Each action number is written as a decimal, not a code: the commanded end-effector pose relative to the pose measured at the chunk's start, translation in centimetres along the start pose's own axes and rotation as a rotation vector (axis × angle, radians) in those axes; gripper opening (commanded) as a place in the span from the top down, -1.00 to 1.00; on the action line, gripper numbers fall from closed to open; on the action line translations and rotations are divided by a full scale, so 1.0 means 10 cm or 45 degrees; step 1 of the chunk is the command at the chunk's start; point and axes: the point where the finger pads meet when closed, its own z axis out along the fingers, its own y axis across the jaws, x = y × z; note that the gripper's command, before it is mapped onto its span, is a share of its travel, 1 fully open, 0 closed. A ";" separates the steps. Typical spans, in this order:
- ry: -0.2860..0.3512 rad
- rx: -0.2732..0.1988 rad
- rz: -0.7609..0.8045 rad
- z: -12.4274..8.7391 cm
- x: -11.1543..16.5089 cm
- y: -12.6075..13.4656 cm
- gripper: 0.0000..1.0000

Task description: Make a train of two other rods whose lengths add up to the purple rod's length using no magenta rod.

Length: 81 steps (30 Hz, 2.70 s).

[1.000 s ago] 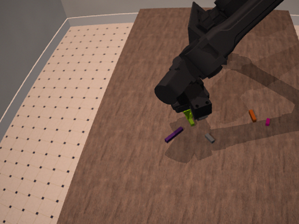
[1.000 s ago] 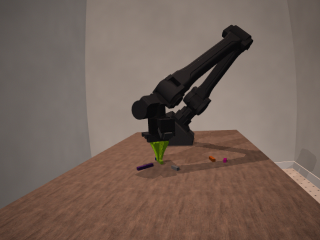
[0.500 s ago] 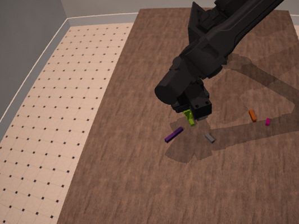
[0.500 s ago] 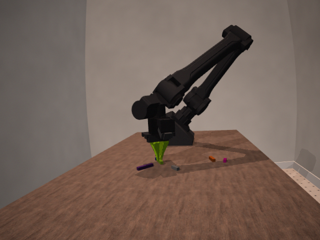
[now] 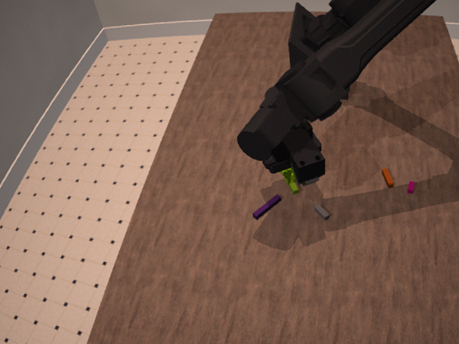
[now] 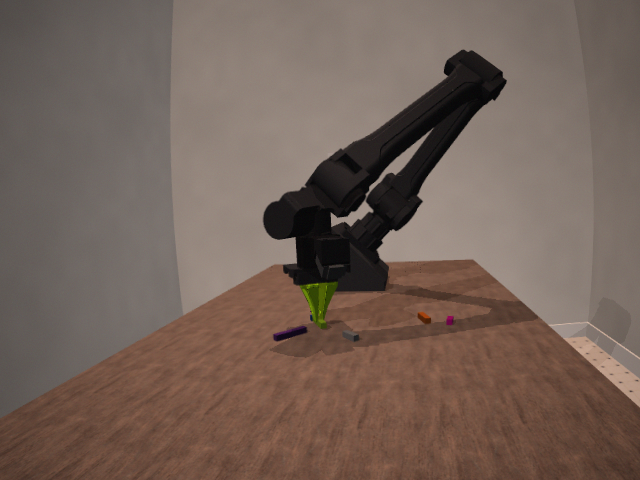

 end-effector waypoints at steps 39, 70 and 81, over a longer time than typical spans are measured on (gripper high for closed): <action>-0.039 0.039 -0.030 -0.25 -0.16 -0.11 0.51; -0.009 0.020 -0.041 -0.97 -0.15 -0.07 -1.00; -0.009 0.020 -0.041 -0.97 -0.15 -0.07 -1.00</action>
